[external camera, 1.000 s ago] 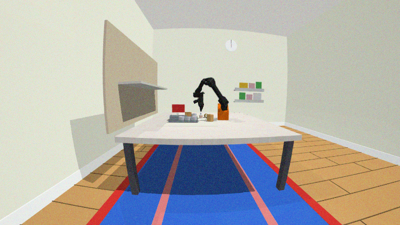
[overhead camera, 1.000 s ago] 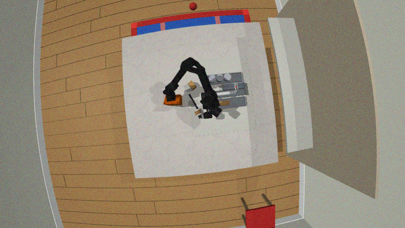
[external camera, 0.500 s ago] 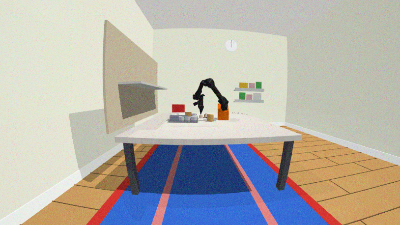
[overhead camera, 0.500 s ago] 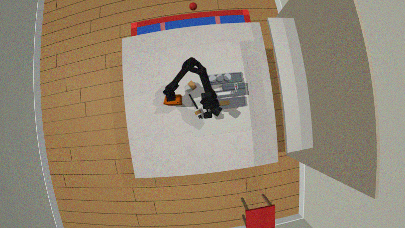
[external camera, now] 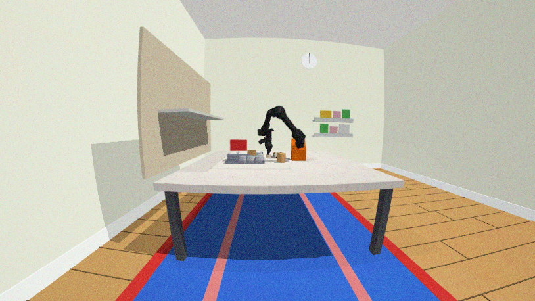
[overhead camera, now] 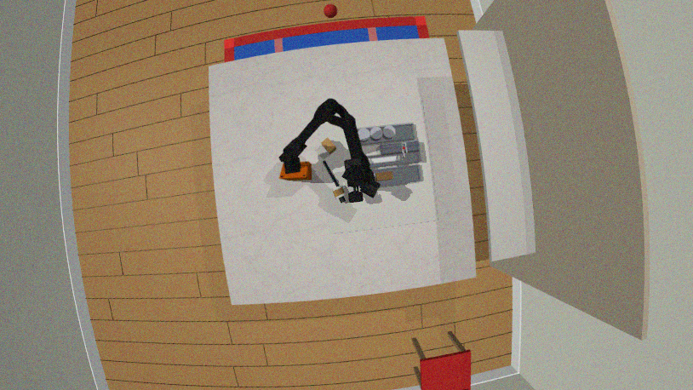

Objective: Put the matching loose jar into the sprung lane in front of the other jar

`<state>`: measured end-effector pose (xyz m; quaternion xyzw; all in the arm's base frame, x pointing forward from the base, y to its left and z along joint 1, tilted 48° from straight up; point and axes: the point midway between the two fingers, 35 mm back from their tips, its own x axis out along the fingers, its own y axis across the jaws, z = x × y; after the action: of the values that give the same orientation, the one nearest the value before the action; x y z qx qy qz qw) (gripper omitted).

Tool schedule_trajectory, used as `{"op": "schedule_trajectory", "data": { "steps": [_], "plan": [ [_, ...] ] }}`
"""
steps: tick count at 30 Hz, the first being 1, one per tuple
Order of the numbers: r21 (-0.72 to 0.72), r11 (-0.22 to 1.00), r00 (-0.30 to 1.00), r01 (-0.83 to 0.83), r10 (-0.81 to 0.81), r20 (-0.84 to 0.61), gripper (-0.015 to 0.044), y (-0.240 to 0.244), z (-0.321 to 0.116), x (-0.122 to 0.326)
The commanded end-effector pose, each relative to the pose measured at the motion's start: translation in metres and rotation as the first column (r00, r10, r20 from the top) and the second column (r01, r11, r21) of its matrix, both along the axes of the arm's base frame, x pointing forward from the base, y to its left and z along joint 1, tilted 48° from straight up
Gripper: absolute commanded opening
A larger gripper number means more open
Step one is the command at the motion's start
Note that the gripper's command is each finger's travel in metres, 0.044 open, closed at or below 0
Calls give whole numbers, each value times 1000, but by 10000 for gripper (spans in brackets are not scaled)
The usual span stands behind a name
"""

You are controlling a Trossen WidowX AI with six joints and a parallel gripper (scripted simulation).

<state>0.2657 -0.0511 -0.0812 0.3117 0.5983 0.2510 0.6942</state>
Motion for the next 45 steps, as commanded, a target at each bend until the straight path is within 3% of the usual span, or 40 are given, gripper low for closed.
{"op": "schedule_trajectory", "data": {
  "steps": [1,3,13,19,24,45],
  "plan": [
    [10,1000,1000,0,0,-9,440,8,-6,-2],
    [10,1000,1000,0,0,-9,440,9,-7,-1],
    [10,1000,1000,0,0,-9,177,9,-7,-1],
    [10,1000,1000,0,0,-9,138,9,-7,-1],
    [-24,1000,1000,13,-13,-27,6,-4,-9,-8],
    [4,1000,1000,0,0,-10,0,-77,56,-21]
  ]
}}
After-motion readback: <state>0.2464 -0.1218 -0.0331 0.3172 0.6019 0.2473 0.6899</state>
